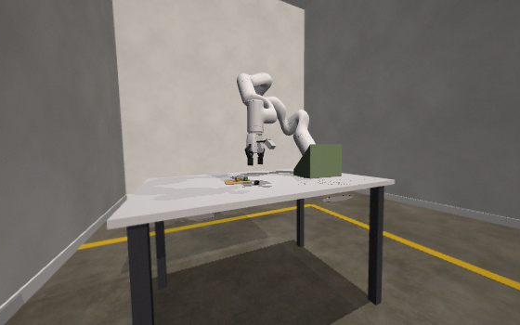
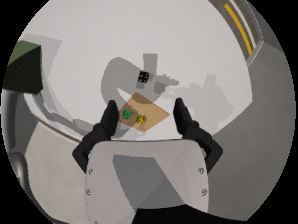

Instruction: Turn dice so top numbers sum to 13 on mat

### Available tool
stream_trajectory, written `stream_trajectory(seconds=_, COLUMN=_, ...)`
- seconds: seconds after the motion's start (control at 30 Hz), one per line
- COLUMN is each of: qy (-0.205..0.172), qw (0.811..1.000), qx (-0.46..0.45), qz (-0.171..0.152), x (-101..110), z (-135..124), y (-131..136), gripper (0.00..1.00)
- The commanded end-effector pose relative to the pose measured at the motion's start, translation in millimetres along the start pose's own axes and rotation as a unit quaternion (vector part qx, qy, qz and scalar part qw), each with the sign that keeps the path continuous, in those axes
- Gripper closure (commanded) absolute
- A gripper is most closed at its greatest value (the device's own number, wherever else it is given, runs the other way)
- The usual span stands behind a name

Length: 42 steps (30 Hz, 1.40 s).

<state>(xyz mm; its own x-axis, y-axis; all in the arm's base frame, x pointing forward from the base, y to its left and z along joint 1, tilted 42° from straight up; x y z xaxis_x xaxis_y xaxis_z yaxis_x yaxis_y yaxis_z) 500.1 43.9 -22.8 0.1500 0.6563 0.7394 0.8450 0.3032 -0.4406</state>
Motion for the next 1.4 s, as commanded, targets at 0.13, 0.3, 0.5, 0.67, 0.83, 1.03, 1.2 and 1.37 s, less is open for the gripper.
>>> stream_trajectory(seconds=0.13, qy=0.005, qw=0.991, qx=0.132, qz=0.004, x=-3, z=-1, y=0, gripper=0.0)
stream_trajectory(seconds=0.3, qy=0.005, qw=0.978, qx=0.207, qz=0.004, x=-5, z=0, y=0, gripper=0.0)
stream_trajectory(seconds=0.5, qy=0.006, qw=0.952, qx=0.307, qz=0.003, x=-8, z=0, y=-1, gripper=0.0)
stream_trajectory(seconds=0.67, qy=0.006, qw=0.931, qx=0.365, qz=0.003, x=-10, z=1, y=-2, gripper=0.0)
stream_trajectory(seconds=0.83, qy=0.006, qw=0.9, qx=0.436, qz=0.002, x=-12, z=1, y=-3, gripper=0.0)
stream_trajectory(seconds=1.03, qy=0.006, qw=0.851, qx=0.525, qz=0.001, x=-15, z=2, y=-4, gripper=0.0)
stream_trajectory(seconds=1.2, qy=0.006, qw=0.837, qx=0.547, qz=0.001, x=-15, z=2, y=-4, gripper=0.0)
stream_trajectory(seconds=1.37, qy=0.006, qw=0.829, qx=0.559, qz=0.001, x=-16, z=2, y=-4, gripper=0.0)
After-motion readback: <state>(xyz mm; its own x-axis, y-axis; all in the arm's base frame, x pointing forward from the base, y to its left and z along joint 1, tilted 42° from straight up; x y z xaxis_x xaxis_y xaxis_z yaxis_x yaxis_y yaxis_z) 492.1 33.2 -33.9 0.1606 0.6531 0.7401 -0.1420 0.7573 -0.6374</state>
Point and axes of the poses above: the point where the finger pads meet when closed, its own x axis back along the fingers, its own y axis across the jaws, z = x × y, the point moved 10 cm from there along x, back along the fingers, and after that the axes turned 6 degrees about x, right-handed, at the moved point
